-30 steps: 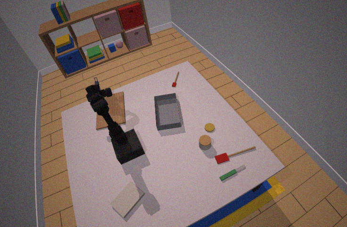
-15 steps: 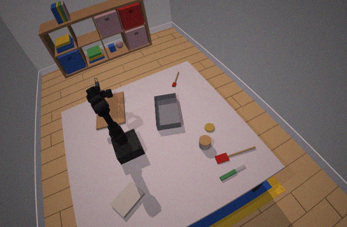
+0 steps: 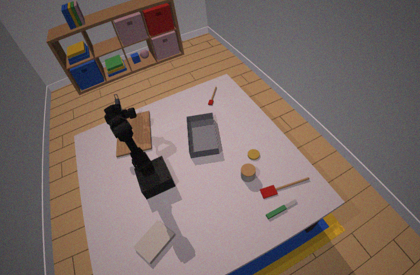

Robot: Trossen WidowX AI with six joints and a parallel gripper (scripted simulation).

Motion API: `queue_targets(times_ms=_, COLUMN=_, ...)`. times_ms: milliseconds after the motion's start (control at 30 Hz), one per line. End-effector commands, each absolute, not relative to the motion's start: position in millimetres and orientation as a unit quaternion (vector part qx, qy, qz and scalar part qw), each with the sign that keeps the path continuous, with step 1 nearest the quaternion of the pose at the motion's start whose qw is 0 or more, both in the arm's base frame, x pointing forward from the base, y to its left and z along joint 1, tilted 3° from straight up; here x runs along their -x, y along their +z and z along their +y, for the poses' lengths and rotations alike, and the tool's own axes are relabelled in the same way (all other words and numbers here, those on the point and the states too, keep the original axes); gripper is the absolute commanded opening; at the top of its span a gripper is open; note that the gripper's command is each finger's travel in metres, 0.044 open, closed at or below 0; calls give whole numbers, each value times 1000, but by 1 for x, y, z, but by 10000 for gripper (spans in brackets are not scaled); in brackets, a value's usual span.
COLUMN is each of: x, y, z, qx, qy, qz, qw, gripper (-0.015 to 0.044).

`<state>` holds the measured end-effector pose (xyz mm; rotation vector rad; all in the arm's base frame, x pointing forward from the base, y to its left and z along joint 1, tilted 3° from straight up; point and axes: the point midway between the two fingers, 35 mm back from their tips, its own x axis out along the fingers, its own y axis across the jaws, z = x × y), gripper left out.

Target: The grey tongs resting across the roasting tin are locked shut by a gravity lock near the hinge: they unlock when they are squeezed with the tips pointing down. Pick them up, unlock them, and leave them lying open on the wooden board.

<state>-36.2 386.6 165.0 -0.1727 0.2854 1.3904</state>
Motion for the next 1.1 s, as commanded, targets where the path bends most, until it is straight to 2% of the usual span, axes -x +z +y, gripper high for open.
queue_targets(times_ms=0, x=35, y=168, z=386, qx=77, qy=636, qz=127, qw=757, gripper=-150)
queue_targets(times_ms=433, x=36, y=166, z=390, qx=85, qy=636, qz=133, qw=755, gripper=-150)
queue_targets(times_ms=1067, x=40, y=153, z=424, qx=175, qy=628, qz=208, qw=729, gripper=-150)
